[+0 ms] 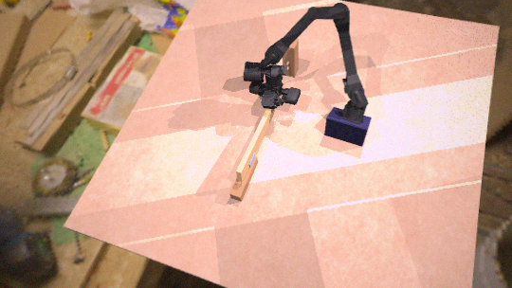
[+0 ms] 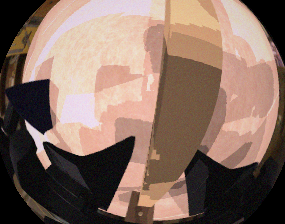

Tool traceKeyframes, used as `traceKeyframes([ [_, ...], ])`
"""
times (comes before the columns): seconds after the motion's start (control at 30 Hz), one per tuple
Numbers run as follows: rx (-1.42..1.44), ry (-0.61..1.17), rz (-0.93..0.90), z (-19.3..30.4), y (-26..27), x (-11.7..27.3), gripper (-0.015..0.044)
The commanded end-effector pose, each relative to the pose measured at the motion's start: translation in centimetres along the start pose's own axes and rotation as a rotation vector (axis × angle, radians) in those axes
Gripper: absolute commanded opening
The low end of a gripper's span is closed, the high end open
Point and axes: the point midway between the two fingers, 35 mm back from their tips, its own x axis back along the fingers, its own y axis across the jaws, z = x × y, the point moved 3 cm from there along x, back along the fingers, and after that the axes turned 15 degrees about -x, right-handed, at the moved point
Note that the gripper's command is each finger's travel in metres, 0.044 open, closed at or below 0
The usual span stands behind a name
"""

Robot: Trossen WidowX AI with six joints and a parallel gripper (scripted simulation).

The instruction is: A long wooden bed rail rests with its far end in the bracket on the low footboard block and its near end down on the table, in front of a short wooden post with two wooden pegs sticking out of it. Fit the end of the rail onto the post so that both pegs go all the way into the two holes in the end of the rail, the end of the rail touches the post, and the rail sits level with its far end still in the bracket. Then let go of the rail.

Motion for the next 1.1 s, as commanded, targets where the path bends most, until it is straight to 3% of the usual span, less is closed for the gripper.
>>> traceKeyframes([
  [0.0,0.004,0.004,-0.001,0.05,0.07,-0.12,0.0151],
  [0.1,0.004,0.004,-0.001,0.05,0.07,-0.12,0.0072],
  [0.37,0.004,0.004,-0.001,0.05,0.07,-0.12,0.0000],
  [1.07,0.004,0.004,-0.001,-0.02,0.08,0.42,0.0000],
])
